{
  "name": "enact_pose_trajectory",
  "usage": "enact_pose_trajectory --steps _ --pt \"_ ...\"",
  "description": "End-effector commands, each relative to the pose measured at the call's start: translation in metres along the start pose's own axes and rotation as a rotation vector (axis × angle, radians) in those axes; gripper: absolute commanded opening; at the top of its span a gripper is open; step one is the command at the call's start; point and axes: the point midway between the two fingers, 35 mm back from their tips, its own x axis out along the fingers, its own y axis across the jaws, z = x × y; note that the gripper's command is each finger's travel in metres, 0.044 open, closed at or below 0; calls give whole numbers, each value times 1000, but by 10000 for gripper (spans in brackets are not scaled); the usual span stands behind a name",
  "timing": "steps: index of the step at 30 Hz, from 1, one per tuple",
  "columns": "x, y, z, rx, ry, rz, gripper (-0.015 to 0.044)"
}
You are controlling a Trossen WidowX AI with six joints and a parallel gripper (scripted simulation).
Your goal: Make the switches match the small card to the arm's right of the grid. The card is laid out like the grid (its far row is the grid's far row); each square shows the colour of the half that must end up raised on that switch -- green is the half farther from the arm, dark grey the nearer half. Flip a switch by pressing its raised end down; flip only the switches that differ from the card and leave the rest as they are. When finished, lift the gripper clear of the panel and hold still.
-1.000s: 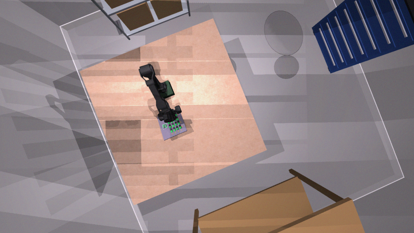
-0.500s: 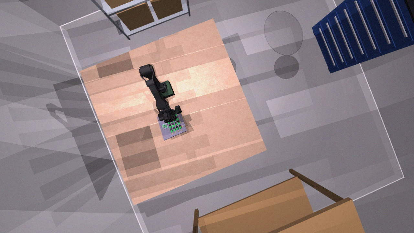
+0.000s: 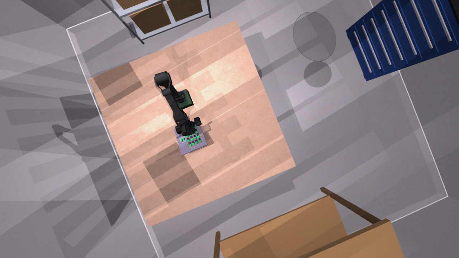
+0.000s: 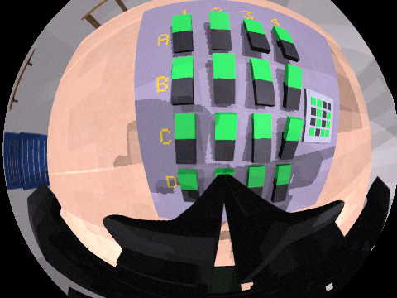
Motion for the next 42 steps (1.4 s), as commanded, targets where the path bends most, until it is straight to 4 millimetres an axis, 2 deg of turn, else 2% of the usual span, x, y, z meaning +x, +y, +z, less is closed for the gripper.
enact_pose_trajectory --steps 1,18,20,24,26,29,34,37,40,42 --pt "1 0 -1 3 2 -4 0" --pt "1 0 0 0 -1 0 0" --pt "-13 0 1 1 -6 -1 0" --pt "-55 0 -2 3 -20 -3 0" --pt "-62 0 -3 3 -23 -4 0" --pt "-62 -1 -4 3 -22 -4 0" --pt "-62 -26 -21 2 -21 -7 0" --pt "-60 -27 -22 2 -22 -7 0" --pt "-34 -28 -21 2 -42 -7 0" --pt "-27 -27 -22 2 -48 -7 0"
